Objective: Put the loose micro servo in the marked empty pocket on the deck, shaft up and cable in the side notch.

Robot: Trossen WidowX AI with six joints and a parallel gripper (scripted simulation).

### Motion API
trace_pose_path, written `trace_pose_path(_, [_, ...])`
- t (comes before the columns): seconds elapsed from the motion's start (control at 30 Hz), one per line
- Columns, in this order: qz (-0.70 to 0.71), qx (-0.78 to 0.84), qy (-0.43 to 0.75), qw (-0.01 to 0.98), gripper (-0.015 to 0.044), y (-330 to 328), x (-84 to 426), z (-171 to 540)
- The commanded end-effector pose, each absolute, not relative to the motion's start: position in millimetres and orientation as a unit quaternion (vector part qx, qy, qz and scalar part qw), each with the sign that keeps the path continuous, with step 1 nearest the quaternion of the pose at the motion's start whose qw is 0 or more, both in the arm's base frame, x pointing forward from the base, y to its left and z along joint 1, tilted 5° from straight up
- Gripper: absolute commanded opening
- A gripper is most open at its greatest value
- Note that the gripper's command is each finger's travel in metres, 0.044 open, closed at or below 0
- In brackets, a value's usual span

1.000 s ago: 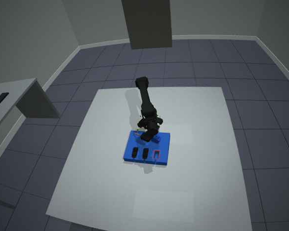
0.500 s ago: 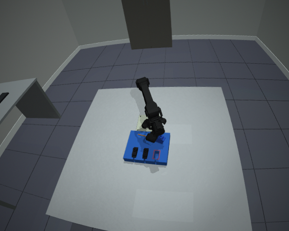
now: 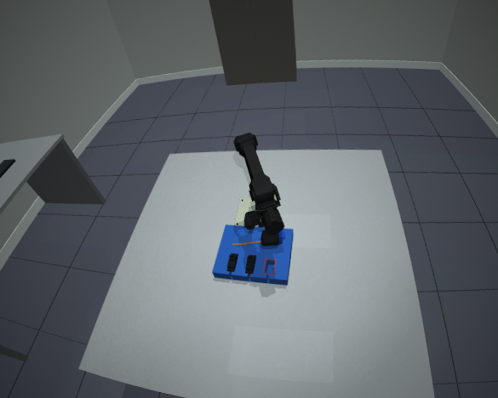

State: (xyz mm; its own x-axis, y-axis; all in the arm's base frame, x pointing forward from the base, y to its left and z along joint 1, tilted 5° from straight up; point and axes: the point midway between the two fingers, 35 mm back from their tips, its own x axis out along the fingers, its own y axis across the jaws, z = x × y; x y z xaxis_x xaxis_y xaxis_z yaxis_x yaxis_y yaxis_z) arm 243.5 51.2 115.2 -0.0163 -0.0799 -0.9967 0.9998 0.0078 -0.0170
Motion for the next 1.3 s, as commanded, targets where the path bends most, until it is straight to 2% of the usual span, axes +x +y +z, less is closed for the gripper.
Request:
trace_pose_path(0.0, [-0.483,0.441,0.519,0.55,0.0,52.6,246.2,117.4])
trace_pose_path(0.63, [-0.29,0.24,0.647,0.663,0.0,52.6,246.2,117.5])
trace_pose_path(1.27, [-0.084,0.031,0.704,0.704,0.0,52.6,246.2,117.5])
